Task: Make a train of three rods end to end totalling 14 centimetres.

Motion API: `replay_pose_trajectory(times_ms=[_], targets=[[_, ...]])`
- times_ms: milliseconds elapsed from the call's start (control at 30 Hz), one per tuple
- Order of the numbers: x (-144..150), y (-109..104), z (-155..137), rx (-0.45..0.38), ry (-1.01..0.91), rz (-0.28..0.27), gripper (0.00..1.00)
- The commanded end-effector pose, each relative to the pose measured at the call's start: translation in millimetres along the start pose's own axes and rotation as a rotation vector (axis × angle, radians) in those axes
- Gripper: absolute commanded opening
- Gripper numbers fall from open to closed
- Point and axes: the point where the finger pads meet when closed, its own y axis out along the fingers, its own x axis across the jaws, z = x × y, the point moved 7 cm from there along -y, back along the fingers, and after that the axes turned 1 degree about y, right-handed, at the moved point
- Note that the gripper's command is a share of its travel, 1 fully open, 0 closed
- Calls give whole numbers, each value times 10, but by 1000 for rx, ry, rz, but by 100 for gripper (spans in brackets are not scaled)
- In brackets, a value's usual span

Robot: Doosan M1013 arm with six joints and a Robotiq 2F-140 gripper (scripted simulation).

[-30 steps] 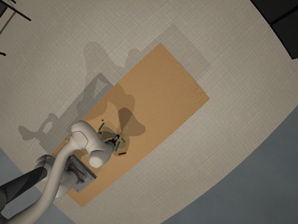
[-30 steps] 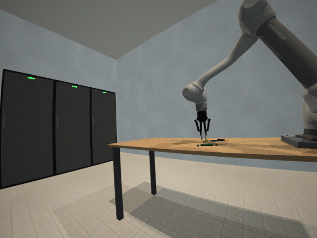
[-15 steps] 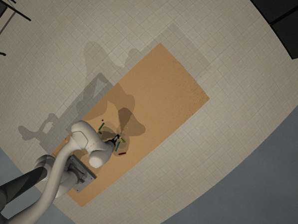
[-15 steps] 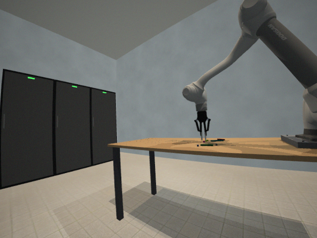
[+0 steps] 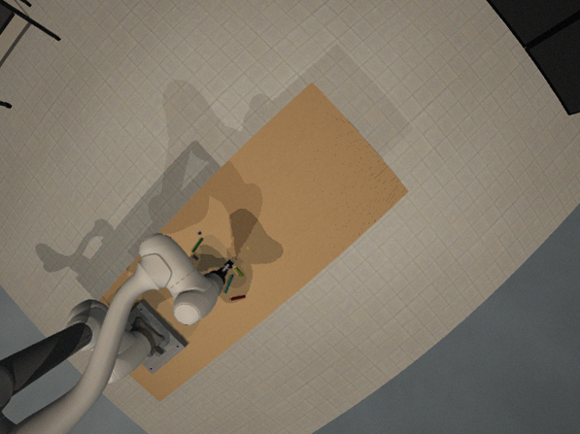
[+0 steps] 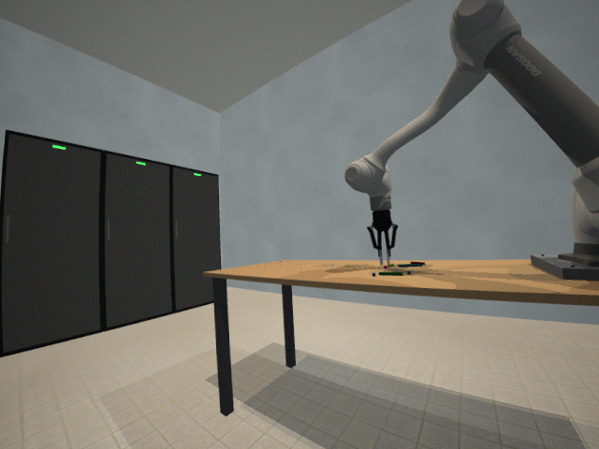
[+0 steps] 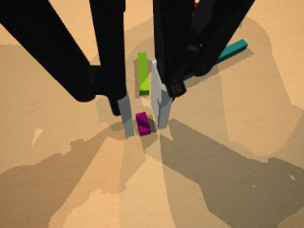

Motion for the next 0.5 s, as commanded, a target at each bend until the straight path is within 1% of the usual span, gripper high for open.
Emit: replay_pose_trajectory(times_ms=[0,467], targets=[[0,16,0,0,0,0,15],[0,125,0,0,0,0,15]])
